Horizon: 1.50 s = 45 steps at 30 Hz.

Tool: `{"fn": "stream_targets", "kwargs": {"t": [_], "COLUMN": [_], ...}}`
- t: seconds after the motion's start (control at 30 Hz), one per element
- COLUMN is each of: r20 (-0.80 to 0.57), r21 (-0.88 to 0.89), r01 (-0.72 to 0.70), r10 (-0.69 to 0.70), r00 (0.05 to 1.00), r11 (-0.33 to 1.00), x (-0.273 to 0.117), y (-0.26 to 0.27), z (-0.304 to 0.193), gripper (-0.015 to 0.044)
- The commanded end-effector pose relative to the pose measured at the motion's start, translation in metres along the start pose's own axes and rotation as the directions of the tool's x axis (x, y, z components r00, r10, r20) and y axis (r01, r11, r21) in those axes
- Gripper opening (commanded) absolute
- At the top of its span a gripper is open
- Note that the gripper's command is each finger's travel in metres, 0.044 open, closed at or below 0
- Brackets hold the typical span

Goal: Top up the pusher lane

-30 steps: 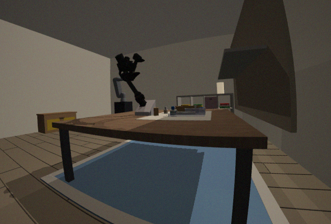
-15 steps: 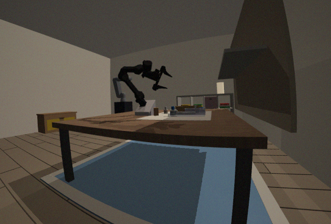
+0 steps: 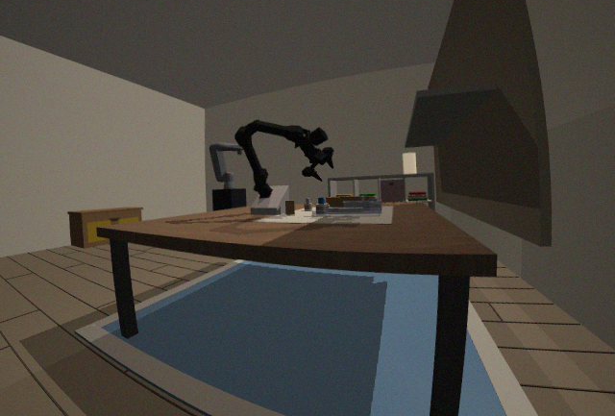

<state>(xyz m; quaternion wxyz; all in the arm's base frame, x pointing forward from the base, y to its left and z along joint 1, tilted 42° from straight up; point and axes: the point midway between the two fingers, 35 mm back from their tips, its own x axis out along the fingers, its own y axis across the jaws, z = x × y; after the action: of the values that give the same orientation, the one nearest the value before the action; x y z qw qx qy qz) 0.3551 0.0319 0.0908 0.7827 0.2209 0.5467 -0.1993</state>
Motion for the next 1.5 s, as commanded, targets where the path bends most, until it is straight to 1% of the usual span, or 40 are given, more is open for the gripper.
{"fn": "stream_targets", "kwargs": {"t": [0.0,0.1,0.17,0.3,0.37,0.67,0.83,1.03,1.17,1.47], "r20": [-0.099,-0.114,-0.096,0.024,0.078,0.086,0.087,0.087,0.088,0.088], "r21": [-0.153,-0.283,-0.373,-0.558,-0.603,-0.608,-0.607,-0.607,-0.607,-0.607], "r01": [0.179,0.299,0.376,0.526,0.564,0.569,0.57,0.57,0.57,0.57], "r10": [-0.195,-0.341,-0.438,-0.621,-0.662,-0.666,-0.667,-0.667,-0.667,-0.667], "r00": [0.976,0.933,0.894,0.783,0.746,0.741,0.74,0.74,0.74,0.74], "r11": [0.972,0.911,0.848,0.642,0.564,0.554,0.554,0.553,0.553,0.553], "x": [0.037,0.055,0.065,0.076,0.078,0.076,0.104,0.103,0.113,0.12], "y": [0.002,-0.003,-0.009,-0.033,-0.04,-0.043,-0.068,-0.069,-0.078,-0.084], "z": [-0.062,-0.103,-0.129,-0.175,-0.186,-0.185,-0.181,-0.18,-0.179,-0.178], "gripper": [0.044,0.044,0.044,0.044,0.044,0.044,0.044,0.044,0.044,0.044]}}
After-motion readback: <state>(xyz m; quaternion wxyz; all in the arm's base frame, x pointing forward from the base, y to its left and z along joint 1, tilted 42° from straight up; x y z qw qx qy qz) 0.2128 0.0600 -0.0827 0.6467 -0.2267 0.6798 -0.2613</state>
